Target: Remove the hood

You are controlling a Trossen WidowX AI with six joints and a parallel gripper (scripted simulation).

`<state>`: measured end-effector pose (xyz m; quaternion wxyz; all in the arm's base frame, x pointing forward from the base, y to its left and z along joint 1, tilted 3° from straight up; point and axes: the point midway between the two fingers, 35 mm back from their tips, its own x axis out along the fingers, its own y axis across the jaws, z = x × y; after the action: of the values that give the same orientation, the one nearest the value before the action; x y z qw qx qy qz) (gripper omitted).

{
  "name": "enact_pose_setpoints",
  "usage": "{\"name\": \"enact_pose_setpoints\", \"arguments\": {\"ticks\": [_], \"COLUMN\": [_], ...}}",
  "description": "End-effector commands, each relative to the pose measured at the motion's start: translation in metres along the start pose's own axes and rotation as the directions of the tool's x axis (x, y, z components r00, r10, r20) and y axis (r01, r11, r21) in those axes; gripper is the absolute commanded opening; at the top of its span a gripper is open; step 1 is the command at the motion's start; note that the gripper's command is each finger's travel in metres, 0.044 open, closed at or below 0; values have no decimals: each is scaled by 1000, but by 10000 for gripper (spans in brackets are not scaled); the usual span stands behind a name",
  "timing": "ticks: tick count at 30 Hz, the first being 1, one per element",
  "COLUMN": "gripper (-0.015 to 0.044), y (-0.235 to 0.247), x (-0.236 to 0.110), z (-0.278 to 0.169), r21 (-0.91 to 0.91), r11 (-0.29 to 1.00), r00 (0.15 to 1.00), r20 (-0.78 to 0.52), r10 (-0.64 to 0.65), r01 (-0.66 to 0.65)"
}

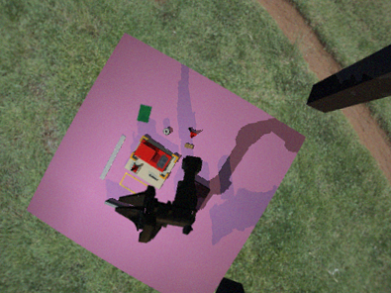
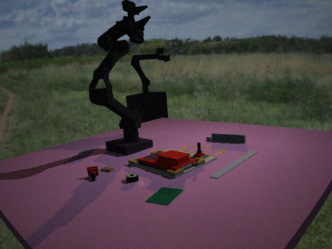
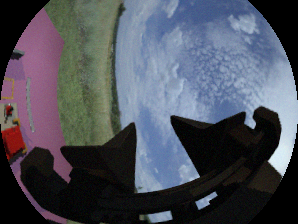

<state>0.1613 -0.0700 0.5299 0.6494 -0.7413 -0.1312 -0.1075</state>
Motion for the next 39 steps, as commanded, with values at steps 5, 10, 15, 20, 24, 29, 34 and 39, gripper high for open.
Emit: {"name": "enact_pose_setpoints", "arguments": {"ticks": [5,10,15,20,24,29,34,39], "gripper": [350,440,440,440,440,440,440,440], "y": [-26,-57,-75,-83,-78,-61,-41,1], "x": [-7,-11,-9,3,18,43,68,104], "z": [11,36,68,105,134,166,191,210], "r21": [-279,-640,-894,-991,-957,-809,-568,-222], "r11": [959,767,447,56,-237,-555,-803,-972], "r00": [995,979,962,953,954,965,976,995], "r20": [-69,-128,-145,-129,-99,-56,-1,39], "r10": [-66,-160,-231,-274,-282,-256,-217,-95], "r01": [44,42,-27,-118,-170,-194,-179,-84]}}
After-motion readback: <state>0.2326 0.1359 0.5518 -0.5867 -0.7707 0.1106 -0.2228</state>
